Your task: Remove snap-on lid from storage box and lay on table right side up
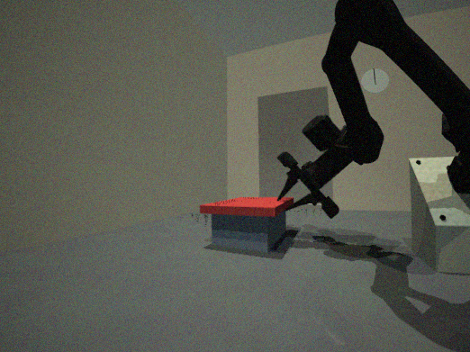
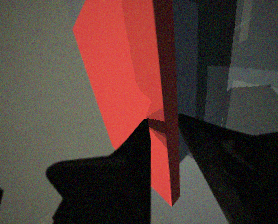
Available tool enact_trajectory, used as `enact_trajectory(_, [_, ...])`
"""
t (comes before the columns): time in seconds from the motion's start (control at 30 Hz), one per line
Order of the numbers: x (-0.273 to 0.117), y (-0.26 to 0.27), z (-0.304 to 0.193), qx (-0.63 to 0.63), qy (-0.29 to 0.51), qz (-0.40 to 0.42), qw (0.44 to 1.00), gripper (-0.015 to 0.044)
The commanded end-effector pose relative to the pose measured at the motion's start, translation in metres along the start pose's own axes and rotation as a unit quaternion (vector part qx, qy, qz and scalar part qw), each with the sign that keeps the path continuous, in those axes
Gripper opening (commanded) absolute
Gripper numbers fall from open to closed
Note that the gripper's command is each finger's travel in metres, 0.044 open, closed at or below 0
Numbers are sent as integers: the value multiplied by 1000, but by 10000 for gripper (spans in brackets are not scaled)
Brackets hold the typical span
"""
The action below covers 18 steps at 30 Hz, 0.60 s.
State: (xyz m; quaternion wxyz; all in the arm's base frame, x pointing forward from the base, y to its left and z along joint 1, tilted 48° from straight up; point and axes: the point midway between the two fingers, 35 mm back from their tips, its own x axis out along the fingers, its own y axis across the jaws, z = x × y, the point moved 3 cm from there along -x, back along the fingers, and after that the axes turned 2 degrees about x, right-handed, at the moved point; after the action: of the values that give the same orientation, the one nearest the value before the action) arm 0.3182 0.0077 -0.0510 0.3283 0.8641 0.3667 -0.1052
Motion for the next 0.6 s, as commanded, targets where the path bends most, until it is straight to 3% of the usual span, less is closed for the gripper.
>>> enact_trajectory(0.0, [-2,3,0,-1,1,3,1000,0])
enact_trajectory(0.57, [-5,5,0,-1,1,3,1000,0])
